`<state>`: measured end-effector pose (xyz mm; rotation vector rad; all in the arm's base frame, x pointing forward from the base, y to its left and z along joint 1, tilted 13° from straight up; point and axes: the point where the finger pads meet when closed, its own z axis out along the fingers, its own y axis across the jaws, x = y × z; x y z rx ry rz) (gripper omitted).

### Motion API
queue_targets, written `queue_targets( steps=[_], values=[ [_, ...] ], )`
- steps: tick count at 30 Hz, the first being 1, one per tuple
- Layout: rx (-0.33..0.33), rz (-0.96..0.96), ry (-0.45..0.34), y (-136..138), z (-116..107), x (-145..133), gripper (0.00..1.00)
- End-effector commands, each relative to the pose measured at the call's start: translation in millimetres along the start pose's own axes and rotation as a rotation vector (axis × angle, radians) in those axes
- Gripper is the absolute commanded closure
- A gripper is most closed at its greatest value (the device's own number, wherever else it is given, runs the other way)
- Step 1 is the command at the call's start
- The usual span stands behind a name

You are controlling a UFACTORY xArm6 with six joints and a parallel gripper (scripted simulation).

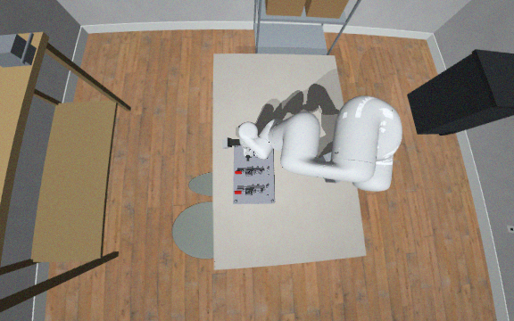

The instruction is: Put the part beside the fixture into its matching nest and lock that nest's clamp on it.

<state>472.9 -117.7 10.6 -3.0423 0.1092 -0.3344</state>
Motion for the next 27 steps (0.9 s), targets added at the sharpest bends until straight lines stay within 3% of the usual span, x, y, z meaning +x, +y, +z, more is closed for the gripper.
queue_targets(
  steps=[1, 18, 27],
  values=[
    [-0.001, 0.000, 0.004, 0, 0, 2, 0.53],
    [-0.001, 0.000, 0.004, 1, 32, 3, 0.53],
    [-0.001, 0.000, 0.004, 1, 34, 3, 0.53]
  ],
)
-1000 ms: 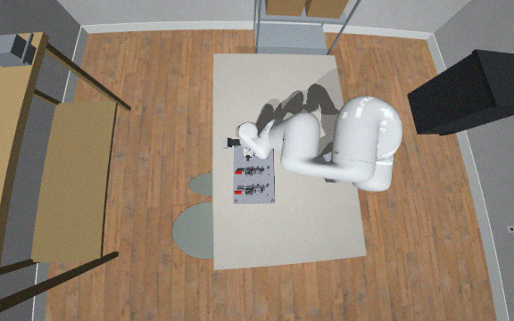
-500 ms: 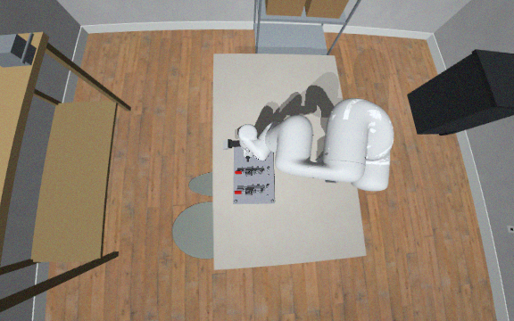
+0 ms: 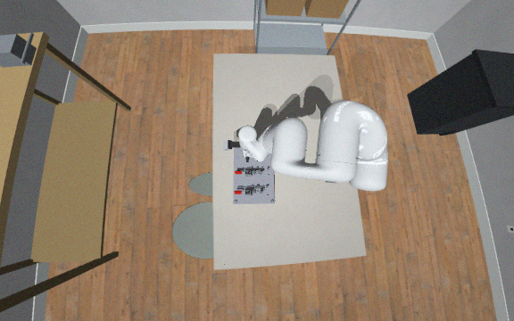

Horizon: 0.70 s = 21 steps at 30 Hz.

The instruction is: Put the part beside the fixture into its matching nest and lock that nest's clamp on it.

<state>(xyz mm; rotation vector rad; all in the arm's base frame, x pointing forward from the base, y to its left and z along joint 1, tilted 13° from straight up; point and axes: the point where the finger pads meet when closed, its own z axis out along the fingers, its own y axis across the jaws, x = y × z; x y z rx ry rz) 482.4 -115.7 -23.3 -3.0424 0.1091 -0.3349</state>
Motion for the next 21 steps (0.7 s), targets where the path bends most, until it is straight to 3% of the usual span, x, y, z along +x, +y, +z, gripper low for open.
queue_targets(
  steps=[1, 10, 11, 21],
  values=[
    [-0.001, 0.000, 0.003, 0.2, -1.0, 1.4, 0.53],
    [-0.001, 0.000, 0.003, 0.2, -1.0, 1.4, 0.53],
    [-0.001, 0.000, 0.003, 0.2, -1.0, 1.4, 1.00],
    [-0.001, 0.000, 0.003, 0.2, -1.0, 1.4, 1.00]
  ],
)
